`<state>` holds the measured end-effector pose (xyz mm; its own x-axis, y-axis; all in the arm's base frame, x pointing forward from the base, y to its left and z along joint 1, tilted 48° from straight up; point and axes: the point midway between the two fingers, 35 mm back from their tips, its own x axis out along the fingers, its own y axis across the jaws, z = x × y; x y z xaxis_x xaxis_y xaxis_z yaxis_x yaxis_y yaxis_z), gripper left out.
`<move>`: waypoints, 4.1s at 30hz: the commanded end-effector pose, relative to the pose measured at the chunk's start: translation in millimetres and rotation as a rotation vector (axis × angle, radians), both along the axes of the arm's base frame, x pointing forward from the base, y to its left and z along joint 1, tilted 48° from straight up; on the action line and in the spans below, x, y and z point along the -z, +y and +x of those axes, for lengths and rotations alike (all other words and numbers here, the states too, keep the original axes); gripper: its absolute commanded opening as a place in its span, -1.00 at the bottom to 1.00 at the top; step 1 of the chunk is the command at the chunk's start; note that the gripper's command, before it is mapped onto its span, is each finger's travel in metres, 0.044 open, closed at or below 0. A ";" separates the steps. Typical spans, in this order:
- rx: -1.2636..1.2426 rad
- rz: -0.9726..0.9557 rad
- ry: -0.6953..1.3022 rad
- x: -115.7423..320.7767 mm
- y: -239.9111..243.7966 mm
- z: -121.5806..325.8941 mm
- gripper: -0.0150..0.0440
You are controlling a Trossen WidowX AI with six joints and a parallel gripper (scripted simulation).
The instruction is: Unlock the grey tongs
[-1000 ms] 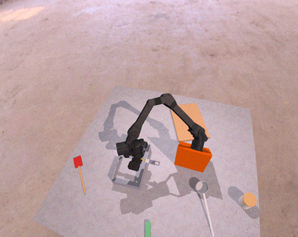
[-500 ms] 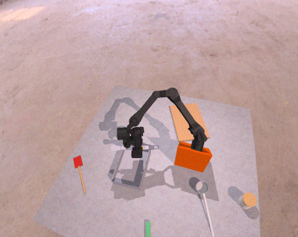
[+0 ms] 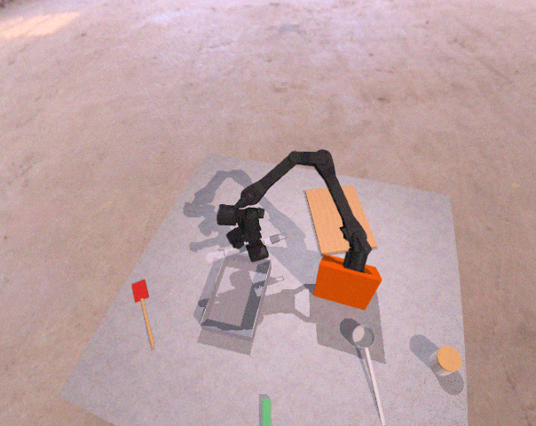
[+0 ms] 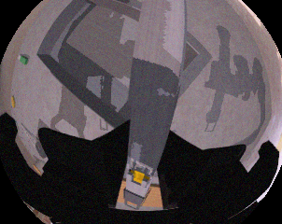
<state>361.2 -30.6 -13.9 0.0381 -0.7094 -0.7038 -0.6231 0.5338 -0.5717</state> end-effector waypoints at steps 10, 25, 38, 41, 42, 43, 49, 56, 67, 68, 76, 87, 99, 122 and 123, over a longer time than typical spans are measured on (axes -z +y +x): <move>-0.207 -0.033 0.208 -57.9 -45.7 -5.5 -1.00; -0.408 -0.073 0.437 -113.8 -91.8 -25.1 -1.00; -0.272 -0.052 0.299 -120.9 -102.8 -30.4 -1.00; -0.177 -0.039 0.204 -125.4 -109.8 -34.0 -1.00; -0.145 -0.035 0.172 -126.9 -112.1 -35.2 -1.00; -0.113 -0.030 0.140 -128.3 -114.4 -36.5 -1.00; 0.079 -0.008 -0.049 -137.4 -128.0 -44.7 -1.00; 0.304 0.017 -0.268 -147.9 -143.1 -55.0 -1.00; 0.660 0.046 -0.611 -164.2 -164.9 -73.2 -1.00; 0.692 0.048 -0.642 -165.7 -166.8 -74.9 -1.00; 0.950 0.064 -0.891 -177.6 -181.2 -89.8 -1.00; 1.301 0.079 -1.237 -194.0 -198.7 -111.5 -1.00; 1.671 0.095 -1.614 -211.6 -214.4 -136.8 -1.00; 2.339 0.125 -2.356 -244.6 -234.8 -188.5 -1.00; 2.366 0.127 -2.389 -246.0 -235.4 -190.8 -1.00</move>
<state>178.9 -265.4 225.5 0.0268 -0.7033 -0.7104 0.5731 -0.5714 0.5874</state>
